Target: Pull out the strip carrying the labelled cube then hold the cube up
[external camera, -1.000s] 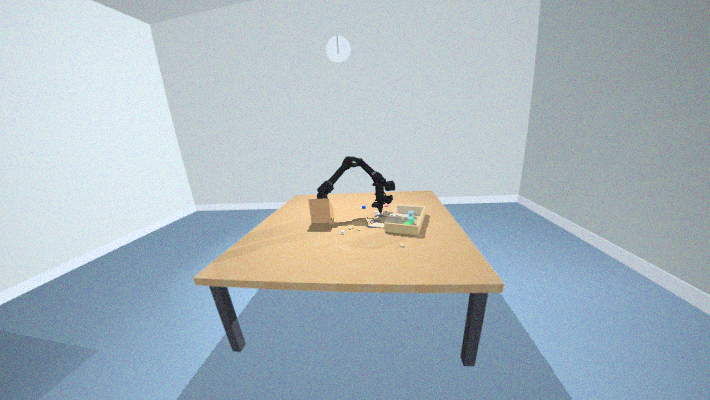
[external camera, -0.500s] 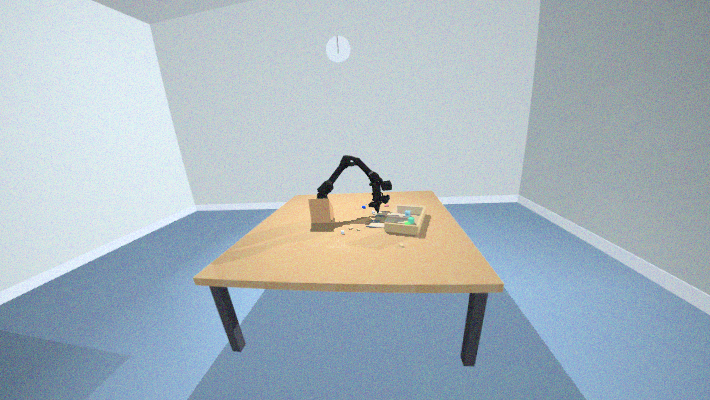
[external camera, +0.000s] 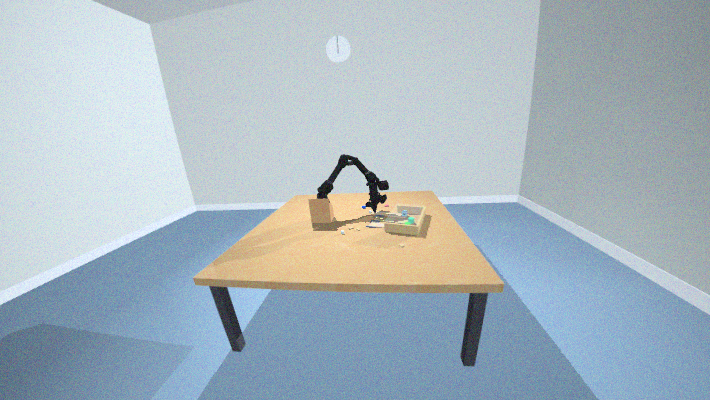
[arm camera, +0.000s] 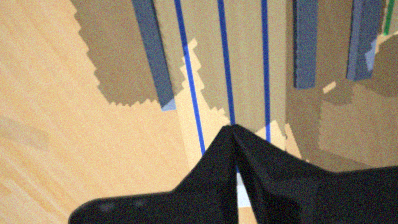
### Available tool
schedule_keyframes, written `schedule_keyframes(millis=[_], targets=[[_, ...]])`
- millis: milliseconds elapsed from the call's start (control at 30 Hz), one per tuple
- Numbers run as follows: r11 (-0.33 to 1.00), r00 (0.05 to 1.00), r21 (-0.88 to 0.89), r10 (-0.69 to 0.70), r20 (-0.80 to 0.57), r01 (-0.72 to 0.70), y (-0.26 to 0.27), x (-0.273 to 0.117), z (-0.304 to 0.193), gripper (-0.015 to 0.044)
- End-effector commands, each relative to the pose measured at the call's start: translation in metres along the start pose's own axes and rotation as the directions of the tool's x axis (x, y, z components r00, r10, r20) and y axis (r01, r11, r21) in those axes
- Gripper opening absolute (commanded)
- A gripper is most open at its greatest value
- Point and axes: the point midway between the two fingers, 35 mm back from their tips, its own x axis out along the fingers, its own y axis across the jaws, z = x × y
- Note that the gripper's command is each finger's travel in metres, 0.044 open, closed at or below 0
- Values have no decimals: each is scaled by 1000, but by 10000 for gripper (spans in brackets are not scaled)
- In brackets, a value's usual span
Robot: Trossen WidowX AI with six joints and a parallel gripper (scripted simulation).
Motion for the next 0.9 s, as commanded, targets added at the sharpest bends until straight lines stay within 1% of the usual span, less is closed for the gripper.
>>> schedule_keyframes(millis=[0,867], targets=[[1000,1000,5,-10,-23,10,-2,6,-13,0],[1000,1000,6,-10,-24,10,-3,5,-53,0]])
